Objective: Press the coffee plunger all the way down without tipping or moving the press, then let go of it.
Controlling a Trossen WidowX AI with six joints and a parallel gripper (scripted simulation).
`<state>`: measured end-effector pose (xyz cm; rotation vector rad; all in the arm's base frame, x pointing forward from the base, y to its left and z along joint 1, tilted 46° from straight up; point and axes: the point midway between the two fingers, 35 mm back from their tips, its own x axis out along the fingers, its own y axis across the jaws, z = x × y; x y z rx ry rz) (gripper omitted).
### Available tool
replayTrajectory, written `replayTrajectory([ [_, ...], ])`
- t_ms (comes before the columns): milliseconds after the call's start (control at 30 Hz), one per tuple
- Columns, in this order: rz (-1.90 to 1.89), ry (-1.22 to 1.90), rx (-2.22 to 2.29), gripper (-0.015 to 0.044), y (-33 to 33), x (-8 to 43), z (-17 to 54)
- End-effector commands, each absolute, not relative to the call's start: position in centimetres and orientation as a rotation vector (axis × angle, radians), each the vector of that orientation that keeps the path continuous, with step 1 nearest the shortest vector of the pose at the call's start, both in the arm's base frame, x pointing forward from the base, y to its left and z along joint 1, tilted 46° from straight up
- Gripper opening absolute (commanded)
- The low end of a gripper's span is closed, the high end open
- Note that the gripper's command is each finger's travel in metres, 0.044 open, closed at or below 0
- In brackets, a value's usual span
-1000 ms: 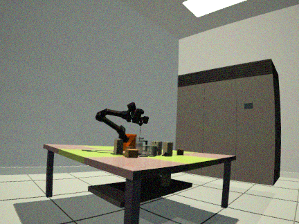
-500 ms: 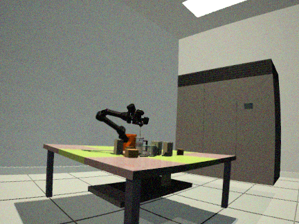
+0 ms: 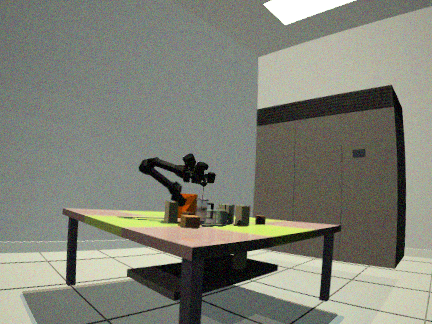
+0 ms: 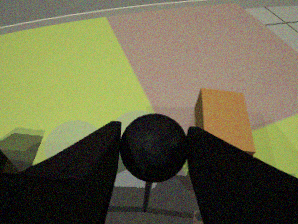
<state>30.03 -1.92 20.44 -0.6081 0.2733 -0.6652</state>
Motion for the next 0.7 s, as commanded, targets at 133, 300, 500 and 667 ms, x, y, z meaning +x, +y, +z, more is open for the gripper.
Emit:
replayTrajectory([
  [133,-0.677,0.312,-0.634,0.0115,-3.6,29.9,18.3],
  [300,-0.677,0.311,-0.635,0.0115,-4.2,30.0,17.8],
  [500,-0.678,0.309,-0.637,0.0115,-5.0,30.1,17.3],
  [667,-0.678,0.307,-0.638,0.0115,-5.7,30.2,16.9],
])
